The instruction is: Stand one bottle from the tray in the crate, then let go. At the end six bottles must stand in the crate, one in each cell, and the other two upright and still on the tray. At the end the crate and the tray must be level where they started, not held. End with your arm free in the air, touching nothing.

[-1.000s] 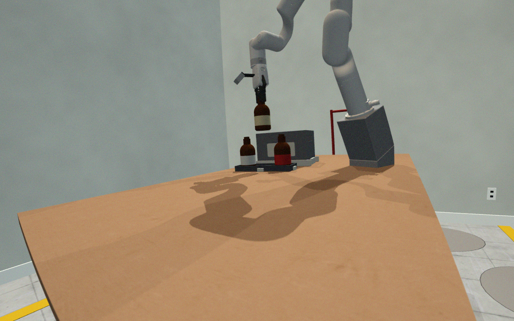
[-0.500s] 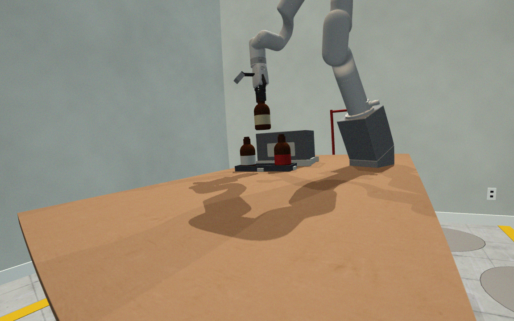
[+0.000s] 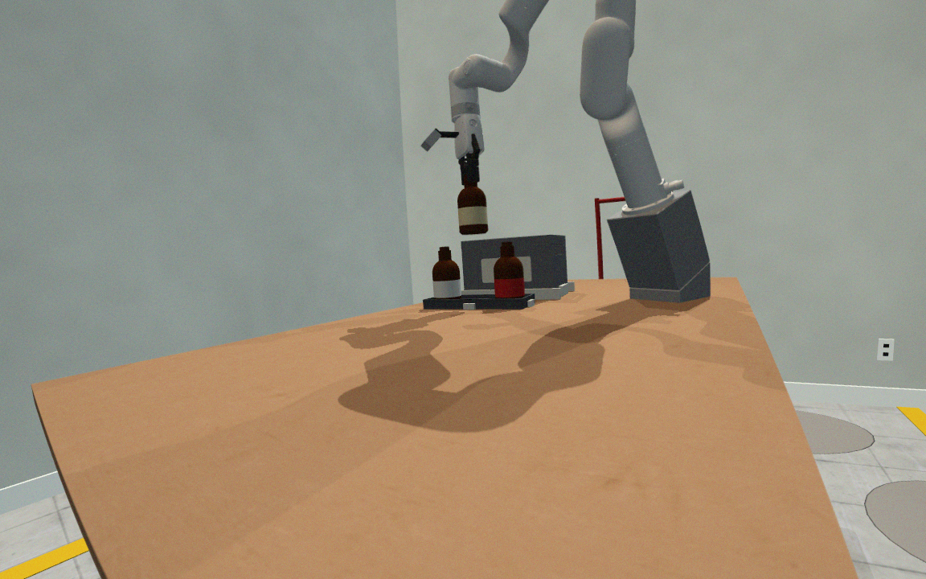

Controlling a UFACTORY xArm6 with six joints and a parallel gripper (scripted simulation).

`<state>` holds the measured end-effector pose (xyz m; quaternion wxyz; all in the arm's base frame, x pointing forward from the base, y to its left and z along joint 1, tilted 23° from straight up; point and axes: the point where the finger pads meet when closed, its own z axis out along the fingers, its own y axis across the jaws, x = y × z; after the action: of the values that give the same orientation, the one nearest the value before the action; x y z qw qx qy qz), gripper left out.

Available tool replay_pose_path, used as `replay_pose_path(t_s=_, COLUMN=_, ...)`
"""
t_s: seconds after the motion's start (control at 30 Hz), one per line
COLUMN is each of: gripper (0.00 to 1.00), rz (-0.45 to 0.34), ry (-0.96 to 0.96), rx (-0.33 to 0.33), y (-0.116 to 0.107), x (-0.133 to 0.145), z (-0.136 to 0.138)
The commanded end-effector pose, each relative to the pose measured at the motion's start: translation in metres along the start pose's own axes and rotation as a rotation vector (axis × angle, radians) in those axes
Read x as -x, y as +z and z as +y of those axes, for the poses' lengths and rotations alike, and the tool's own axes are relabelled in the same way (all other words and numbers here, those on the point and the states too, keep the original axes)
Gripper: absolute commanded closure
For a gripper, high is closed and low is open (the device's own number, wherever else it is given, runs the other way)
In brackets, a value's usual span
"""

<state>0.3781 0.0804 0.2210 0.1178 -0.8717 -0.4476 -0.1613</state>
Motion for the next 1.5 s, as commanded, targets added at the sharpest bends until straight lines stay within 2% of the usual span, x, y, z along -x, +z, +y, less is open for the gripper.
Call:
replay_pose_path(t_s=0.0, gripper=1.0, rz=0.002, ry=-0.001, rx=0.003, y=-0.001, x=0.0, z=0.001)
replay_pose_path(t_s=0.83, gripper=1.0, rz=0.002, ry=-0.001, rx=0.003, y=-0.001, x=0.011, z=0.009)
replay_pose_path(t_s=1.47, gripper=1.0, rz=0.002, ry=-0.001, rx=0.003, y=-0.001, x=0.033, z=0.025)
